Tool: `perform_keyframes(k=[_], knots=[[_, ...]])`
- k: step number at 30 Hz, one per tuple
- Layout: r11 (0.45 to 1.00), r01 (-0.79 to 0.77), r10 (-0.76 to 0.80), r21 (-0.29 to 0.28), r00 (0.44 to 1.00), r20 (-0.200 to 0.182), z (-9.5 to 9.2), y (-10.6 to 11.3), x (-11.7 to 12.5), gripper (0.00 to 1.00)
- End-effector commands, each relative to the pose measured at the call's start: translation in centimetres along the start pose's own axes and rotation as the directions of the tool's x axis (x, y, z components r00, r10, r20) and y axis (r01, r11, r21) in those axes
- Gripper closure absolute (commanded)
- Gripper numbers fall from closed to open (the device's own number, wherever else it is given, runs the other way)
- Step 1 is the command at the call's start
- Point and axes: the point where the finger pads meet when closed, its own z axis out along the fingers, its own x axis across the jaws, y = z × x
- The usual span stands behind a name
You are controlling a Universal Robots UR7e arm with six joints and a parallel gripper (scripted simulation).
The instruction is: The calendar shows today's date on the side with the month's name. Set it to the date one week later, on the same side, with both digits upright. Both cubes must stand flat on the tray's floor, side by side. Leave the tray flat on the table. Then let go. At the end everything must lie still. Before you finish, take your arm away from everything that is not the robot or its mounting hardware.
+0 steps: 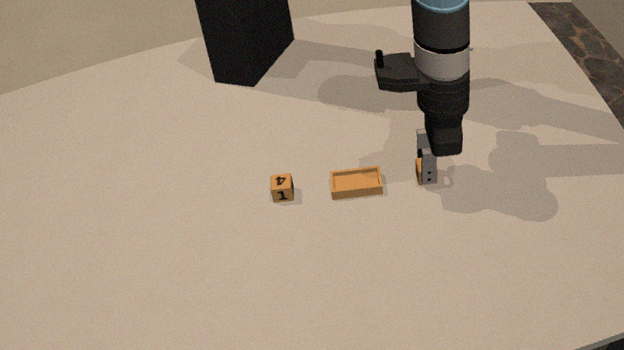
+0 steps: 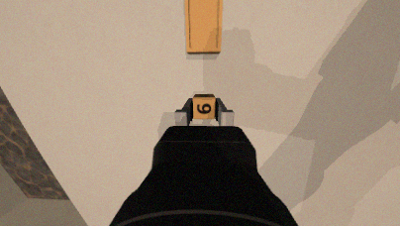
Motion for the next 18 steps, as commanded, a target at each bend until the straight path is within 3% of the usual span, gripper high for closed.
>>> perform_keyframes(k=[1,5,6,10,11,13,14,18], knots=[[1.0,0.001,-0.001,0.0,1.0,0.0,0.01,-0.01,-0.1,0.43],[1.0,0.001,-0.001,0.0,1.0,0.0,0.01,-0.01,-0.1,0.37],[1.0,0.001,-0.001,0.0,1.0,0.0,0.01,-0.01,-0.1,0.31],[1.0,0.001,-0.001,0.0,1.0,0.0,0.01,-0.01,-0.1,0.31],[1.0,0.001,-0.001,0.0,1.0,0.0,0.01,-0.01,-0.1,0.25],[1.0,0.001,-0.001,0.0,1.0,0.0,0.01,-0.01,-0.1,0.25],[1.0,0.001,-0.001,0.0,1.0,0.0,0.01,-0.01,-0.1,0.19],[1.0,0.001,-0.001,0.0,1.0,0.0,0.01,-0.01,-0.1,0.13]])
